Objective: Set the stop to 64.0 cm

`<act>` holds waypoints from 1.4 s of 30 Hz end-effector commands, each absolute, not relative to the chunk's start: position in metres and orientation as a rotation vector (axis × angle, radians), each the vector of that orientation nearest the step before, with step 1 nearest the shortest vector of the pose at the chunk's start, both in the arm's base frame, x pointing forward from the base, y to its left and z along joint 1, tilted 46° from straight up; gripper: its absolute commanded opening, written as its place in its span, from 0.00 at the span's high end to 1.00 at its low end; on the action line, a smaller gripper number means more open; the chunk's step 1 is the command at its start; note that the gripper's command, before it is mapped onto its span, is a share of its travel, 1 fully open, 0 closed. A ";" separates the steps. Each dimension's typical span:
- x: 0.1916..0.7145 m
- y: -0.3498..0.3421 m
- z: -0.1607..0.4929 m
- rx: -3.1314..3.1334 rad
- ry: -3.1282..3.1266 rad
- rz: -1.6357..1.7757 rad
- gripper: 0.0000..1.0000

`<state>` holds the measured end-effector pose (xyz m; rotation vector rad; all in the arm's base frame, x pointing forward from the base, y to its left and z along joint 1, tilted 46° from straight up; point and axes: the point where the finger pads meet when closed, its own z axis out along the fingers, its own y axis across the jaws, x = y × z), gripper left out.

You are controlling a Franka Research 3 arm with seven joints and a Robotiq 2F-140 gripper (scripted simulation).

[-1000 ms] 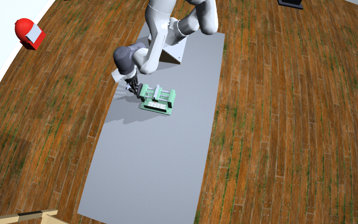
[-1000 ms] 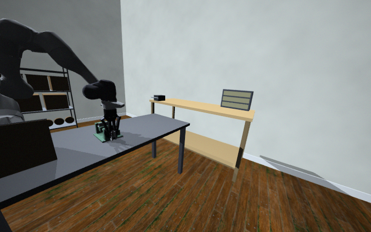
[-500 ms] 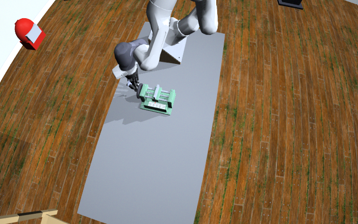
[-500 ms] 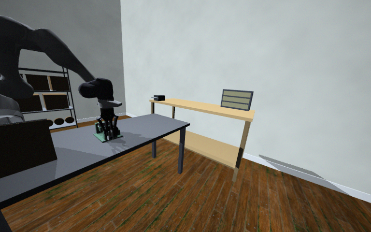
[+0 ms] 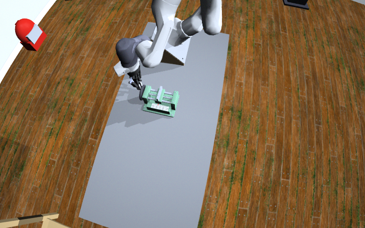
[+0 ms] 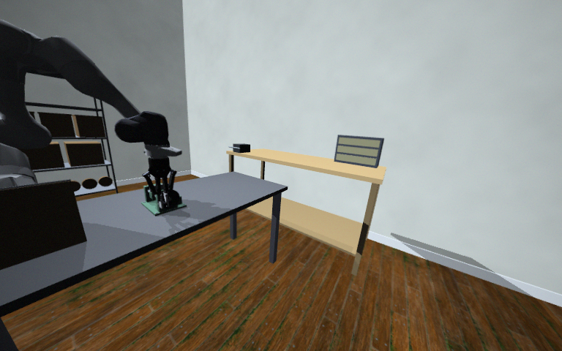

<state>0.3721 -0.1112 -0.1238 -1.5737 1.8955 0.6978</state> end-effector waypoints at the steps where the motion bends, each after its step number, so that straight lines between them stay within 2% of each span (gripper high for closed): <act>1: 0.373 -0.122 -0.115 -1.578 1.892 0.694 0.96; 21: 0.402 -0.143 -0.100 -1.578 1.892 0.694 0.96; 42: 0.438 -0.133 -0.117 -1.578 1.892 0.694 0.96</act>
